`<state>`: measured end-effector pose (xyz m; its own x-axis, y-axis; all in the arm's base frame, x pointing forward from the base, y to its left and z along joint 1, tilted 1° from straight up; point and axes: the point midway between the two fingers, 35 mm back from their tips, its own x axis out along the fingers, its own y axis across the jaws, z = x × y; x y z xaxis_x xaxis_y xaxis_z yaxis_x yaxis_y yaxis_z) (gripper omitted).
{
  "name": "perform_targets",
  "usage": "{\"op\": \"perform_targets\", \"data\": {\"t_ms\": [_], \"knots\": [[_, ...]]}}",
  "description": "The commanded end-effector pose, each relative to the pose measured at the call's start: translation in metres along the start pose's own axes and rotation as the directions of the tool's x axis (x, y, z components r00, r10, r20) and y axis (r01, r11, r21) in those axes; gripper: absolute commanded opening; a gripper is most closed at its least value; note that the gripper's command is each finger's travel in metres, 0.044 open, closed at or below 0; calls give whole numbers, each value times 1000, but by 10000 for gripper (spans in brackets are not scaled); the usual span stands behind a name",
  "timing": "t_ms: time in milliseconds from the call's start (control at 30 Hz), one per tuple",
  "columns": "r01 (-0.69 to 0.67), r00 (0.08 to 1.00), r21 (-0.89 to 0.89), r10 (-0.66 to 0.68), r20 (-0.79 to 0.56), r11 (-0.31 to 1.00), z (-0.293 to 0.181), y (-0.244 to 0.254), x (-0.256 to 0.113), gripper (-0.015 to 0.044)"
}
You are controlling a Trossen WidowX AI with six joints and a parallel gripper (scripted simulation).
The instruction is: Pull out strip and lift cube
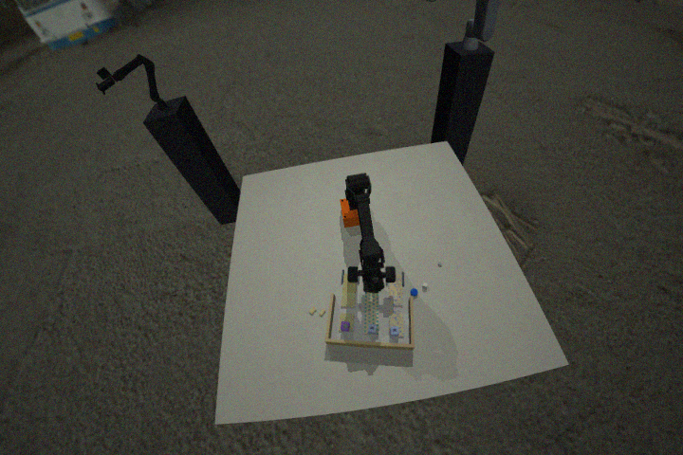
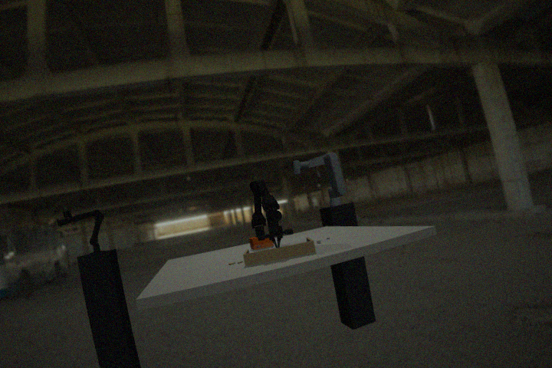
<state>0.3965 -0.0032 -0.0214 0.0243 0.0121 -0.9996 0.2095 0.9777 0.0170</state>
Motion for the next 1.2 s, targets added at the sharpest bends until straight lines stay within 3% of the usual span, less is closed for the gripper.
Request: {"op": "perform_targets", "data": {"t_ms": [0,1167], "knots": [[3,1000,1,-3,3,1000,1,-1,1,0],[3,1000,1,-3,2,1000,-5,0,4,0]]}}
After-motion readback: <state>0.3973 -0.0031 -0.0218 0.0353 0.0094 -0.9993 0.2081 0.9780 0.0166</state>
